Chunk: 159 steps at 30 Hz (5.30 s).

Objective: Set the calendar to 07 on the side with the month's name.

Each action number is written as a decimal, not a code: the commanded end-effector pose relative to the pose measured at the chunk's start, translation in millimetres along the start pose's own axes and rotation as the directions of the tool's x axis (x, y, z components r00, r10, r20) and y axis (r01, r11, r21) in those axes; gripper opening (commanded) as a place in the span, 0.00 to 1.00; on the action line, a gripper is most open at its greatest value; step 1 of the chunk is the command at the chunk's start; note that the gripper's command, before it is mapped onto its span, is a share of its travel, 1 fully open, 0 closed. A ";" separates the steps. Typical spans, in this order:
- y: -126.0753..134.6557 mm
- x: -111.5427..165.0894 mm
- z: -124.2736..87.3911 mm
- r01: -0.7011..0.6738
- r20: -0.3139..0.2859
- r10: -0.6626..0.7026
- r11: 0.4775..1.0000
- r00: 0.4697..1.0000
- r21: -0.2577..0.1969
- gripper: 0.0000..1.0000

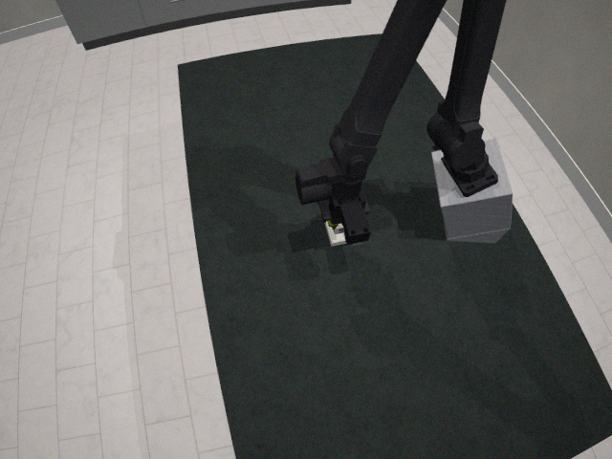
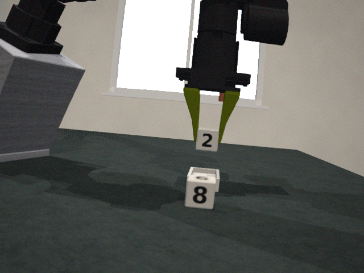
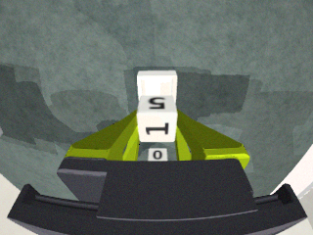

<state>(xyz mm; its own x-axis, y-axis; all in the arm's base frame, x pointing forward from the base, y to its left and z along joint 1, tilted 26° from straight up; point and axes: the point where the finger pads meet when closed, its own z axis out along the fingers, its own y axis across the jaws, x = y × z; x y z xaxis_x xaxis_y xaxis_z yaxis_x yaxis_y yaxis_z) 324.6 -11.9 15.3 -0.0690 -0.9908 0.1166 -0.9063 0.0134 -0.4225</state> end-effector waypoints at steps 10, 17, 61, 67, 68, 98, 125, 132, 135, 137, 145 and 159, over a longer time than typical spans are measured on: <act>-9.3 0.7 -1.7 0.006 0.004 -0.006 1.000 1.000 0.030 0.26; -9.3 0.7 -1.7 0.006 0.004 -0.006 1.000 1.000 0.030 0.26; -14.1 1.7 -2.1 0.006 0.004 -0.006 0.999 1.000 0.032 0.26; -14.1 1.7 -2.1 0.006 0.004 -0.006 0.999 1.000 0.032 0.26; -14.1 1.7 -2.1 0.006 0.004 -0.006 0.999 1.000 0.032 0.26; -18.3 1.7 -2.1 0.006 0.004 -0.006 0.999 1.000 0.032 0.26; -17.3 1.6 -1.2 0.006 0.004 -0.007 1.000 1.000 0.026 0.26; -16.8 1.5 -0.6 0.007 0.003 -0.007 1.000 1.000 0.022 0.26; -16.7 1.5 -0.6 0.007 0.003 -0.007 1.000 1.000 0.022 0.26; -16.7 1.5 -0.6 0.007 0.003 -0.007 1.000 1.000 0.022 0.26; -16.7 1.5 -0.6 0.007 0.003 -0.007 1.000 1.000 0.022 0.26; -17.4 1.6 1.9 0.006 0.003 -0.006 1.000 1.000 0.025 0.26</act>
<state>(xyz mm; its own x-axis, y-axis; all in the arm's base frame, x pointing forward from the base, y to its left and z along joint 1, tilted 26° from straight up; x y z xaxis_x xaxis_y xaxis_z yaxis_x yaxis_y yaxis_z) 325.6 -12.3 12.1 -0.0635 -0.9909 0.1184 -0.9066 0.0077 -0.4219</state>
